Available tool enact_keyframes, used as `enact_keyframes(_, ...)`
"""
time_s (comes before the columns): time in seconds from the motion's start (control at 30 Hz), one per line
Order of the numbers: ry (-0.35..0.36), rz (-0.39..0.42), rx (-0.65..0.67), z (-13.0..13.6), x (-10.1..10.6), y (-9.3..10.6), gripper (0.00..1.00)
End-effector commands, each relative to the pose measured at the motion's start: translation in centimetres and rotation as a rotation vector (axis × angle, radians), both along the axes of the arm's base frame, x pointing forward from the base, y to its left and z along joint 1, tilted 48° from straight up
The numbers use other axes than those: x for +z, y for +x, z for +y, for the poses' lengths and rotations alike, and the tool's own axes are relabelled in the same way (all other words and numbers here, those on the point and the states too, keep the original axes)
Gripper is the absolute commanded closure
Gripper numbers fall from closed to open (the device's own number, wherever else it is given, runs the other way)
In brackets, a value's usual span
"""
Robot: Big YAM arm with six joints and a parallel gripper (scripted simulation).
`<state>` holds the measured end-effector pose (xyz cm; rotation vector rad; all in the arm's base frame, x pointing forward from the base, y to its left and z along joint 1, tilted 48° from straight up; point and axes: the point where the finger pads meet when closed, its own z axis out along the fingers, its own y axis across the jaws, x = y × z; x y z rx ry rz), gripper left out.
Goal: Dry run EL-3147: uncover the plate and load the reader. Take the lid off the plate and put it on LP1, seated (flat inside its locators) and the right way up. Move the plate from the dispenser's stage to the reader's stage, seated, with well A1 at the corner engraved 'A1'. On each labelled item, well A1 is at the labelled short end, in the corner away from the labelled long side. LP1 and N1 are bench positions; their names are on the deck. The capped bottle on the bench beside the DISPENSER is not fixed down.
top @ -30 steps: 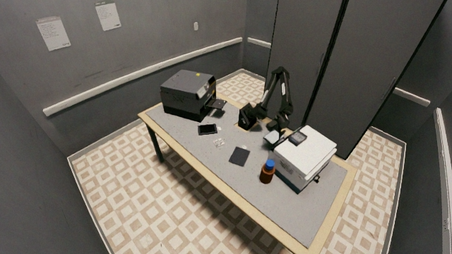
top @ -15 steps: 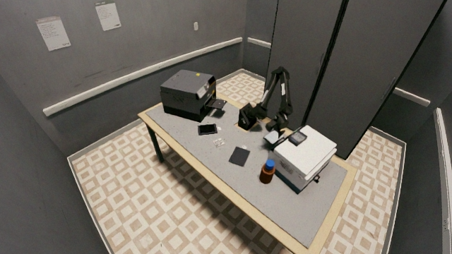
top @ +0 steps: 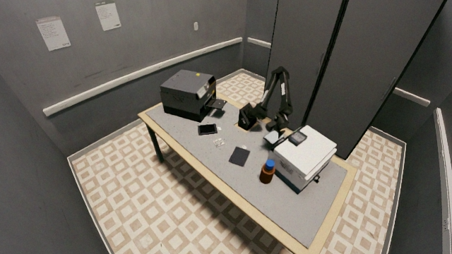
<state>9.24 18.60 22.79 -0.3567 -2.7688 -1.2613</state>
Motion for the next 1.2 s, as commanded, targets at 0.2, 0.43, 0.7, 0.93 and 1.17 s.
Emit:
enact_keyframes(0.2,0.037,-0.051,-0.009,0.6,2.9,0.7,0.0)
enact_keyframes(0.43,0.035,-0.045,-0.002,0.8,2.4,0.5,0.0)
enact_keyframes(0.7,0.014,-0.01,-0.014,0.5,0.5,0.5,0.0)
enact_keyframes(0.93,0.006,-0.004,-0.005,0.5,-0.4,0.3,0.0)
enact_keyframes(1.17,0.022,-0.017,0.004,1.0,0.9,0.2,0.0)
